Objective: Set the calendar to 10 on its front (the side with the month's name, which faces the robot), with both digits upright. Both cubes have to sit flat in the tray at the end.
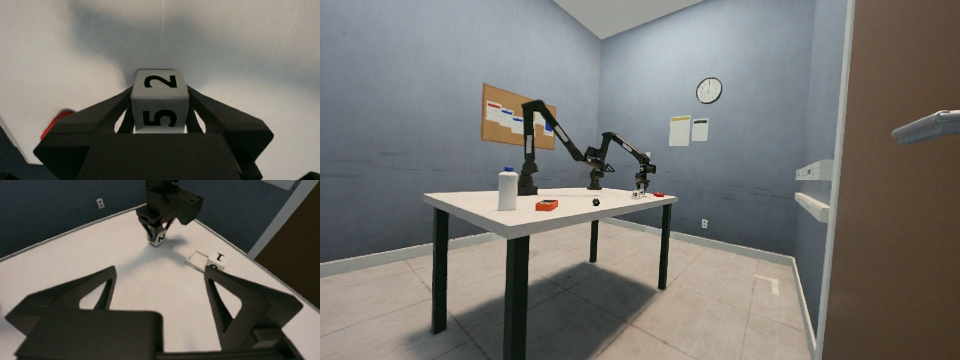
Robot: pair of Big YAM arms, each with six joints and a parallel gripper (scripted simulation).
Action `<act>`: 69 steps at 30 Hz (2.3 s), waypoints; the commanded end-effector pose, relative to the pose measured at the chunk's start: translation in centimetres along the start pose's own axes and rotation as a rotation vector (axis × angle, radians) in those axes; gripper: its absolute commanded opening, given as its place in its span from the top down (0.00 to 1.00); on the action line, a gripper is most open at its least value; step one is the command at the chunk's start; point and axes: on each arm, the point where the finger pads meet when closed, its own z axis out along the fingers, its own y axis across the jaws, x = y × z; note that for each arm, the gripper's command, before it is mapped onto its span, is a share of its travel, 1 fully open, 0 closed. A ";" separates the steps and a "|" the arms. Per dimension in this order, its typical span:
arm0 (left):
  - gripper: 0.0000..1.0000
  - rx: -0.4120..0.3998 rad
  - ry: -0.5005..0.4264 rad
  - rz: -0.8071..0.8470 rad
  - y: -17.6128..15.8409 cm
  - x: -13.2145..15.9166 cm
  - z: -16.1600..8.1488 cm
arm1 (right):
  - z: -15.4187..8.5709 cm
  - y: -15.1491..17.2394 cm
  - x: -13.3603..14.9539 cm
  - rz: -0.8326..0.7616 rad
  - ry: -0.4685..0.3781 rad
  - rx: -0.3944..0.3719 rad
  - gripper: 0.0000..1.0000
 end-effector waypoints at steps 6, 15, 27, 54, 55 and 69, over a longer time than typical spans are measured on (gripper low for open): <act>0.60 -0.048 -0.012 0.254 0.9 -0.7 -1.3 | 0.5 0.1 -2.3 -0.002 -0.048 -0.002 0.00; 0.60 -0.042 -0.012 0.239 1.2 -1.6 -1.3 | 0.5 0.1 -2.3 -0.002 -0.048 -0.002 0.00; 0.60 -0.027 -0.008 0.233 0.9 -0.6 0.1 | 0.5 0.1 -2.3 -0.002 -0.048 -0.002 0.00; 0.60 -0.031 -0.008 0.228 0.7 -0.6 0.5 | 0.5 0.1 -2.3 -0.002 -0.048 -0.002 0.00; 0.60 -0.031 -0.008 0.228 0.7 -0.6 0.5 | 0.5 0.1 -2.3 -0.002 -0.048 -0.002 0.00; 0.31 -0.075 -0.018 0.228 0.8 -0.7 -1.8 | 0.5 0.1 -2.3 -0.002 -0.048 -0.002 0.00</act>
